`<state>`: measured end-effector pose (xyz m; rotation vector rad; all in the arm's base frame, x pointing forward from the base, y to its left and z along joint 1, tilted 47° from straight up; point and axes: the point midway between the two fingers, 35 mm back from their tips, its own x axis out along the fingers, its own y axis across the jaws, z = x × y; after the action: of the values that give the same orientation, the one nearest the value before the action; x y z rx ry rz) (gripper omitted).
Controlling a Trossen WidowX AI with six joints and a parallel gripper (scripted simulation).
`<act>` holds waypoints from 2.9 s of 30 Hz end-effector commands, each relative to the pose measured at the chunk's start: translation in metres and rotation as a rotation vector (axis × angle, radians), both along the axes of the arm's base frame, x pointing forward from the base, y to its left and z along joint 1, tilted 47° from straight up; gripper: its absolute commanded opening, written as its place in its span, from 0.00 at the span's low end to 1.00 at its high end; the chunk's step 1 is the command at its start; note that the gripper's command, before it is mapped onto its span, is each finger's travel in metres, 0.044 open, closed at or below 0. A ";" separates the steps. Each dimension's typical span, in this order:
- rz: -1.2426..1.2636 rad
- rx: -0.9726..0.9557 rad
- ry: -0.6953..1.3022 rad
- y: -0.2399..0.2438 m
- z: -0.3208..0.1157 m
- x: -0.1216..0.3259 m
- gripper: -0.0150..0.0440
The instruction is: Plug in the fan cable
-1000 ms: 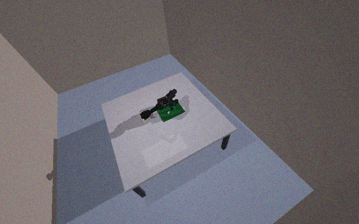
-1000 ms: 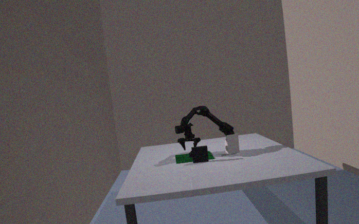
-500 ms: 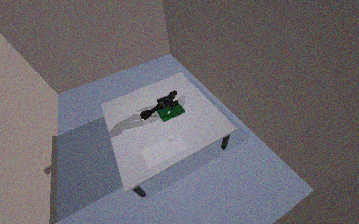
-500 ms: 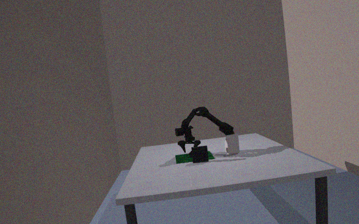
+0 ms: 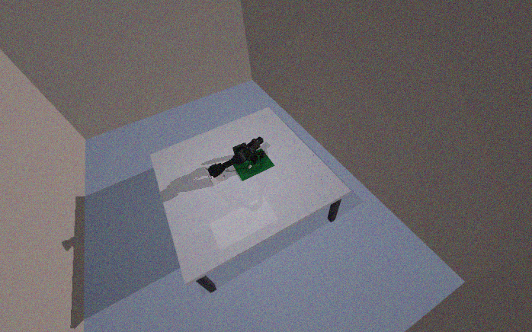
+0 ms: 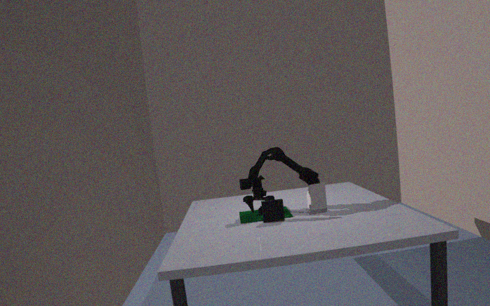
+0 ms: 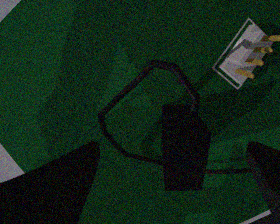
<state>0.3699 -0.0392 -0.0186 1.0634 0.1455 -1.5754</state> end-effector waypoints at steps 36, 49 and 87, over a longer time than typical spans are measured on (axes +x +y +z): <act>-0.001 -0.001 0.002 -0.001 -0.001 0.000 0.48; -0.001 0.000 0.002 0.001 0.000 0.000 0.30; 0.655 -0.082 0.699 0.028 0.037 -0.027 0.25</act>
<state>0.3452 -0.0110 0.0157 0.3702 0.7489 -1.3057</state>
